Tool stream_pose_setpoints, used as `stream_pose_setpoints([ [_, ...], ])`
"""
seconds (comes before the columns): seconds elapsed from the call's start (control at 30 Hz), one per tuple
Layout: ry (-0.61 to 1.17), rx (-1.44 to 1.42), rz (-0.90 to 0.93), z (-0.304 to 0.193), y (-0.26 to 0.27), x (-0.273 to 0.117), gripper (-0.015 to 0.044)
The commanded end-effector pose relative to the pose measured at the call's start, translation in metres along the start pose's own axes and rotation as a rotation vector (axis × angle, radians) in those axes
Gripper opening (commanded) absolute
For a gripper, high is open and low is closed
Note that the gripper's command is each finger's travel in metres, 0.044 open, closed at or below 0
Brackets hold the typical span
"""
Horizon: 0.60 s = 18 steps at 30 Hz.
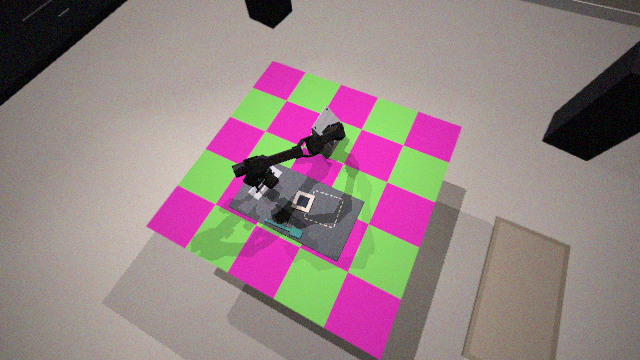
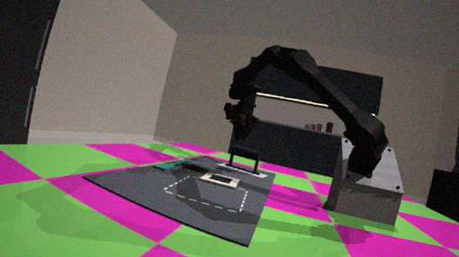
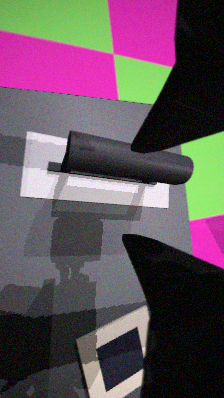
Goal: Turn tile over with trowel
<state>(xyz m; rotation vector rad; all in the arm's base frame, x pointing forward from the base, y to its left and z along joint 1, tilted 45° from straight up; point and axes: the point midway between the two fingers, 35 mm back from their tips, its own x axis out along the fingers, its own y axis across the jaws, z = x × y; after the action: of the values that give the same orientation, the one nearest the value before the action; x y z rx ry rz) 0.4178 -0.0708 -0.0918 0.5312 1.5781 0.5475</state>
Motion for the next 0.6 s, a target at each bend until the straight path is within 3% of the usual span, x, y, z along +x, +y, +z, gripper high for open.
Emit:
stream_pose_setpoints([
  [0.0,0.022,-0.008,0.071,-0.019,-0.027,0.01,0.027],
  [0.57,0.022,-0.008,0.071,-0.018,-0.027,0.024,0.027],
])
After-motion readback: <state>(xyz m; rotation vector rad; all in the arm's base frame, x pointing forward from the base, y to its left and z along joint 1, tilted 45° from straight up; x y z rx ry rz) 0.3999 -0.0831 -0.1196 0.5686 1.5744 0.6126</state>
